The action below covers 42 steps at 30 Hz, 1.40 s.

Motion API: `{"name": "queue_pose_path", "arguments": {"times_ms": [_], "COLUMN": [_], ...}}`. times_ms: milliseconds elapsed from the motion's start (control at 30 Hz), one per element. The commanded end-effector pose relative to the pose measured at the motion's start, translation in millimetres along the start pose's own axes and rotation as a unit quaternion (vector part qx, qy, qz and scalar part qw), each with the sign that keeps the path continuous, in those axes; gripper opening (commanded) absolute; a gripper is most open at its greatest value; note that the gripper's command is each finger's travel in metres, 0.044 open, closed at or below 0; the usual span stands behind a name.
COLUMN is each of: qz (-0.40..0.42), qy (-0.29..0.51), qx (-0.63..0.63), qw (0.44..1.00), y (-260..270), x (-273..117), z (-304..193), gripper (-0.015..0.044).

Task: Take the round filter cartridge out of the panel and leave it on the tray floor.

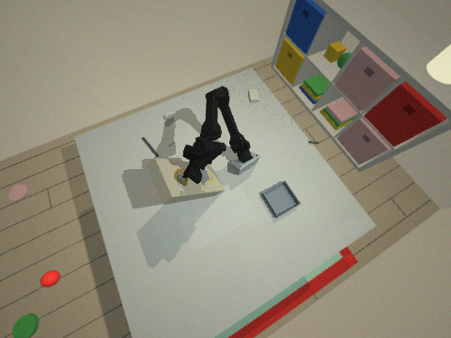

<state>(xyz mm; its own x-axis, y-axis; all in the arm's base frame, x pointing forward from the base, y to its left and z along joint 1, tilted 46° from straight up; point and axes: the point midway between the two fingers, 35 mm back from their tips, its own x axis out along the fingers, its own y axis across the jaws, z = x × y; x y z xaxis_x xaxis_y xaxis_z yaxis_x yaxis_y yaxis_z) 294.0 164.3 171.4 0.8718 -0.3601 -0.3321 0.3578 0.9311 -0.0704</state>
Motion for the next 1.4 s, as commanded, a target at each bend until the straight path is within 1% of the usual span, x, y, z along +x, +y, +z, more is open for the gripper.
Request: {"name": "queue_pose_path", "arguments": {"times_ms": [0,1367], "qz": [0.003,0.003], "qy": [-0.002,-0.003], "qx": [-0.001,-0.001], "qw": [1.000,1.000], "y": [-1.1,-0.5], "x": [5.8,9.8], "z": [1.9,1.5], "gripper": [0.0108,0.0108]}}
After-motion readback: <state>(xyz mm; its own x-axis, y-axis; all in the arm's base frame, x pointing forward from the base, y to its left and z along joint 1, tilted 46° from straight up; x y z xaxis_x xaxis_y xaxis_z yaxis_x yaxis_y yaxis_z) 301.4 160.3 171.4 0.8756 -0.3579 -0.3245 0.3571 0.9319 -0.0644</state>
